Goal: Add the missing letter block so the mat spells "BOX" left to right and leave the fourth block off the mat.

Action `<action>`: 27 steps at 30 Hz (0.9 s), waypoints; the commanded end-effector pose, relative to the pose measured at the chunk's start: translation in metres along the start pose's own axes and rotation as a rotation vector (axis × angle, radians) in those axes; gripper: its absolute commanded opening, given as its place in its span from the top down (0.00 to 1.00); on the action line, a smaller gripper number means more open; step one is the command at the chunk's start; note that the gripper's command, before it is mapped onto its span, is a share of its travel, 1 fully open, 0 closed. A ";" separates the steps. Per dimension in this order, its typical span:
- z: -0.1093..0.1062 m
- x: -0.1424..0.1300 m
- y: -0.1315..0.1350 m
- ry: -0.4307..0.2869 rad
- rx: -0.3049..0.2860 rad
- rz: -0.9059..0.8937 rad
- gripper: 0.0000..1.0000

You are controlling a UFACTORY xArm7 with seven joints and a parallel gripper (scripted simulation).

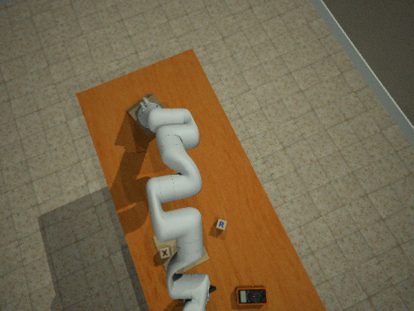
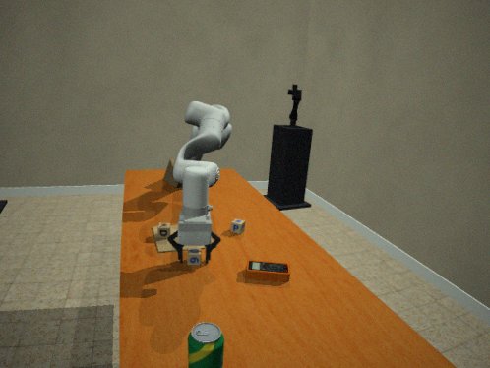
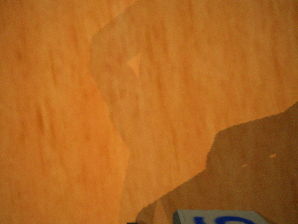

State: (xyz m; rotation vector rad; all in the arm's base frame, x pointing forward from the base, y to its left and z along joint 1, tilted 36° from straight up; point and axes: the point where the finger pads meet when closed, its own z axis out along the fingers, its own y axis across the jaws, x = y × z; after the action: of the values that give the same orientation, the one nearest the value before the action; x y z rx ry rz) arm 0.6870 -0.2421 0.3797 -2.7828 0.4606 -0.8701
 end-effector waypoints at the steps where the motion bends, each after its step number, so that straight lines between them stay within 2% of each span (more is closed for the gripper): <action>1: -0.003 0.002 0.000 0.006 -0.001 -0.001 0.16; 9: -0.003 0.002 0.000 0.006 -0.001 -0.001 0.16; 10: -0.003 0.002 0.000 0.006 -0.001 -0.001 0.38; 26: -0.003 0.002 0.000 0.006 -0.001 -0.001 0.38; 27: -0.003 0.002 0.000 0.006 -0.001 -0.001 0.59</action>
State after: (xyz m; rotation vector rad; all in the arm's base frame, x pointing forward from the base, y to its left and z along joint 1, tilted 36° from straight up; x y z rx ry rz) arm 0.6869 -0.2428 0.3811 -2.7829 0.4614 -0.8742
